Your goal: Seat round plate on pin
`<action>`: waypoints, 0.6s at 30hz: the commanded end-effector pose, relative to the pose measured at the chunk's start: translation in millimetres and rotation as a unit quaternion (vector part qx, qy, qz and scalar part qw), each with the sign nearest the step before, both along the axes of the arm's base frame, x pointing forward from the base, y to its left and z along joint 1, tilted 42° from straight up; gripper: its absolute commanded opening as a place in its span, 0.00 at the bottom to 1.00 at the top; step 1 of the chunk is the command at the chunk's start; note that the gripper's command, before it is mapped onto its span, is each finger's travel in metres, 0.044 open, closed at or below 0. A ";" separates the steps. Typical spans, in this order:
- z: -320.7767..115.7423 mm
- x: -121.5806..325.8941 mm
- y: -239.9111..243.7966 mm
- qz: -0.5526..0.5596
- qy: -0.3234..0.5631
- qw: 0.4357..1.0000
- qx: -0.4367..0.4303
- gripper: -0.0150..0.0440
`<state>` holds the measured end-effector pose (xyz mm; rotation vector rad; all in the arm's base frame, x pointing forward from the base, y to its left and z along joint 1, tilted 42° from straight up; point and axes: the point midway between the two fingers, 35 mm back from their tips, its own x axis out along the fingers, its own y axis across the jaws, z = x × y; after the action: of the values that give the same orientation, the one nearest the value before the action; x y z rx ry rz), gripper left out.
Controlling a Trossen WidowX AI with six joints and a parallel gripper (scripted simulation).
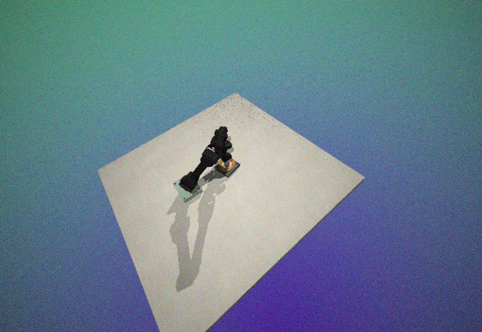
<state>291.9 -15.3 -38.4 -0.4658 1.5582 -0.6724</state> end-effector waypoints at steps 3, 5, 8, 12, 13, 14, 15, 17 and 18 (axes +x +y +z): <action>2.5 10.7 -2.3 0.002 -0.004 1.000 -0.002 0.25; 3.2 13.3 -3.0 0.002 -0.004 1.000 -0.002 0.25; 4.4 17.1 -4.3 0.002 -0.004 1.000 -0.002 0.25; 6.4 22.1 -6.4 0.002 -0.004 1.000 -0.002 0.25; 7.0 23.4 -7.0 0.002 -0.004 1.000 -0.002 0.25; 7.6 24.7 -7.7 0.002 -0.004 1.000 -0.002 0.25; 8.2 25.9 -8.3 0.002 -0.005 1.000 -0.002 0.25; 9.5 28.1 -9.7 0.002 -0.005 1.000 -0.002 0.25; 10.1 29.1 -10.6 0.002 -0.005 1.000 -0.002 0.25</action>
<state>314.2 -22.8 -31.9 -0.4653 1.5563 -0.6719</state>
